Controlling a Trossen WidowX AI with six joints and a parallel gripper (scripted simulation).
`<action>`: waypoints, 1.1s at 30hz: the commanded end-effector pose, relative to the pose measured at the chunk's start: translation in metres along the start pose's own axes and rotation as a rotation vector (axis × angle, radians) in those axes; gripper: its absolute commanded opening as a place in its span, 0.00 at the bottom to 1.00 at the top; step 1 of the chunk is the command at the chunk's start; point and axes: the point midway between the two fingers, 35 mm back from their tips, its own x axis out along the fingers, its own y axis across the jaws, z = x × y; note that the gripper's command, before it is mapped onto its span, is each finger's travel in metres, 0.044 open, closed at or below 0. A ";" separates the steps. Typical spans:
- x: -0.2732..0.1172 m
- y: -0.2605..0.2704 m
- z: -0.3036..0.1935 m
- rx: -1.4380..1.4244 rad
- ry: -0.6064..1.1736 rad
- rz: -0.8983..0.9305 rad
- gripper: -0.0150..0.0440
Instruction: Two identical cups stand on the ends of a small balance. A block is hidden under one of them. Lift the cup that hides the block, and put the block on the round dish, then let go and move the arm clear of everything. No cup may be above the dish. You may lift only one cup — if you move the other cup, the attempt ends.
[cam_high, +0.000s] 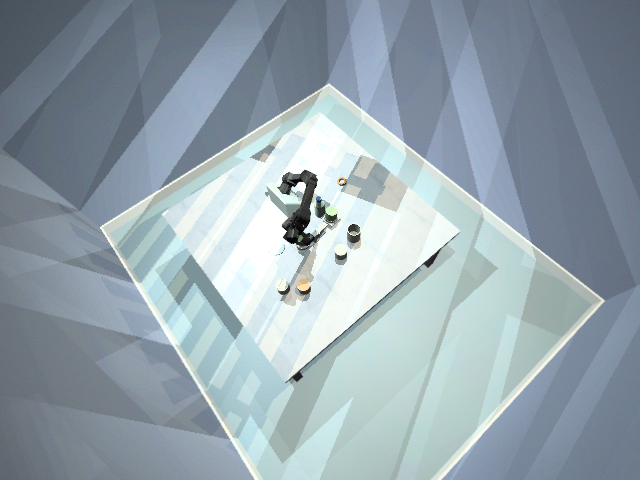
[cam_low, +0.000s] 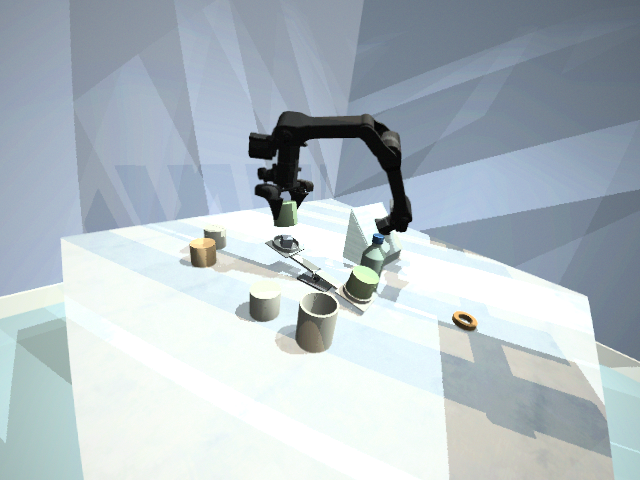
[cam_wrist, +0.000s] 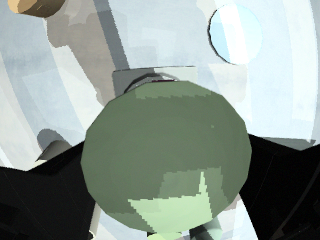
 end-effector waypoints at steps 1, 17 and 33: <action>-0.008 0.000 0.001 -0.006 -0.008 0.003 0.25; -0.010 -0.002 -0.001 0.000 0.001 0.000 0.25; -0.010 -0.002 -0.001 0.000 0.001 0.000 0.25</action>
